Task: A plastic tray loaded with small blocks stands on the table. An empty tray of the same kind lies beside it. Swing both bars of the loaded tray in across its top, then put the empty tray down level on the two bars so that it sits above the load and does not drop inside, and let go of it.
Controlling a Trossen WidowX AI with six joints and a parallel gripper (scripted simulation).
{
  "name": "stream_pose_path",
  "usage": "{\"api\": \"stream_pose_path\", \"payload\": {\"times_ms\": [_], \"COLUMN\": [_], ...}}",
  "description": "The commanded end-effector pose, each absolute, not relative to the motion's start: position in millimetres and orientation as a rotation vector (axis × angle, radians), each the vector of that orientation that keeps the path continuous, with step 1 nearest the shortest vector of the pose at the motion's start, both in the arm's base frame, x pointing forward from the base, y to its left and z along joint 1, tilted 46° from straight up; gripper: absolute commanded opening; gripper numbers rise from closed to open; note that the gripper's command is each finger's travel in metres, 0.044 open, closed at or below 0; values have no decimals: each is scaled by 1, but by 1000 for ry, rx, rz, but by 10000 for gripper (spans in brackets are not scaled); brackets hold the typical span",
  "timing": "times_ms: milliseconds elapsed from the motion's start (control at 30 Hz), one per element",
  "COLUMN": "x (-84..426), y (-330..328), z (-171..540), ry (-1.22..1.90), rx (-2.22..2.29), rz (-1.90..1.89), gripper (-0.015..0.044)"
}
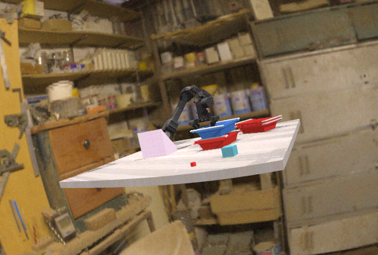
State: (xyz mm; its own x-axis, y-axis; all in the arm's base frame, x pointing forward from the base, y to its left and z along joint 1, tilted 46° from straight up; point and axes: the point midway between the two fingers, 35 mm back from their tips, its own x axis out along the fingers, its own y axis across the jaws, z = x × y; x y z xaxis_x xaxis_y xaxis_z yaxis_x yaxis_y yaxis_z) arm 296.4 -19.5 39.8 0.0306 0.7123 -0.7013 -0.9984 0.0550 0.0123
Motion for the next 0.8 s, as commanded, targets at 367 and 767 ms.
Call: {"api": "stream_pose_path", "payload": {"times_ms": [367, 767], "x": [300, 292], "y": [-60, -98], "z": [76, 117], "ry": [645, 656], "rx": [-573, -562], "rz": [1413, 1393], "gripper": [440, 440]}}
